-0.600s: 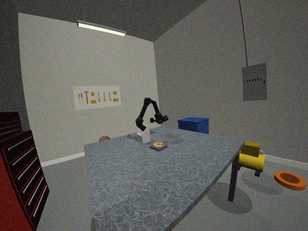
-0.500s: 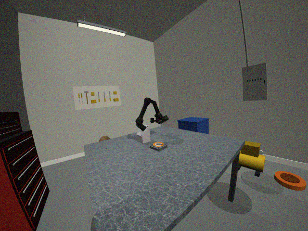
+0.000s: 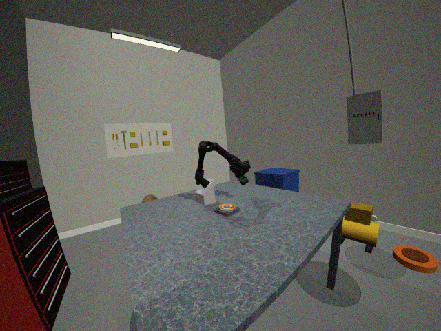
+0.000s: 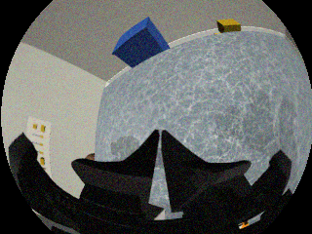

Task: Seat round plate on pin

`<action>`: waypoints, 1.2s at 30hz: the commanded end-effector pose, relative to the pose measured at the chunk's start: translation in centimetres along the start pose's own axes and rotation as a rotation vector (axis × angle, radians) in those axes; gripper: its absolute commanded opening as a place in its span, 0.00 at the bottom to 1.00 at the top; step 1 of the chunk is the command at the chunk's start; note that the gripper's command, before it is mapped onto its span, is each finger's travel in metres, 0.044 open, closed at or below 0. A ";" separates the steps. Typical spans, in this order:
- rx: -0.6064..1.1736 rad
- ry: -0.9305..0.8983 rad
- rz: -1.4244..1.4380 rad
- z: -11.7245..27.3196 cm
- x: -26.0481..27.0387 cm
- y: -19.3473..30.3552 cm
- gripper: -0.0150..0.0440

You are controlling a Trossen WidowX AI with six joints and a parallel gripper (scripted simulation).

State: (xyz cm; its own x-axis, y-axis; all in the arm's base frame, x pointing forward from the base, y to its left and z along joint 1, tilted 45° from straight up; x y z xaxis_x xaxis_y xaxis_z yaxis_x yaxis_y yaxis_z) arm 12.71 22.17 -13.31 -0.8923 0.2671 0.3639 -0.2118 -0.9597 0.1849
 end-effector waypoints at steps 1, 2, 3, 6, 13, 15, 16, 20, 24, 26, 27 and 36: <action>0.030 0.175 -0.229 3.2 -4.0 1.2 0.25; 0.040 0.259 -0.342 4.8 -6.0 2.2 0.25; 0.048 0.330 -0.438 6.3 -7.6 3.1 0.25; 0.063 0.508 -0.677 10.1 -11.1 6.1 0.25; 0.087 0.882 -1.142 18.2 -16.1 14.1 0.25; 0.088 0.908 -1.172 18.7 -16.3 14.6 0.25; 0.088 0.911 -1.175 18.6 -16.3 14.5 0.25; 0.088 0.911 -1.175 18.3 -16.6 14.7 0.25; 0.088 0.911 -1.175 17.0 -17.7 15.7 0.25; 0.088 0.911 -1.175 16.3 -18.3 16.3 0.25; 0.089 0.912 -1.175 15.9 -18.6 16.5 0.25; 0.089 0.912 -1.175 15.0 -18.8 16.6 0.25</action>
State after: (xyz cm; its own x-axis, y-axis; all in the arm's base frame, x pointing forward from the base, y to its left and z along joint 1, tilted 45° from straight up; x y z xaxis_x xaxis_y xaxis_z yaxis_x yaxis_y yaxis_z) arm 32.35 2.50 -2.95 -0.1663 0.6940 -0.7005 -0.9754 -0.2198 0.0137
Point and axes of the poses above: the point midway between the two fingers, 35 mm back from their tips, its own z axis back along the fingers, its own x axis across the jaws, y = z × x, the point moved 3 cm from there along z, back along the fingers, and after that the axes turned 4 degrees about z, right-handed, at the moved point
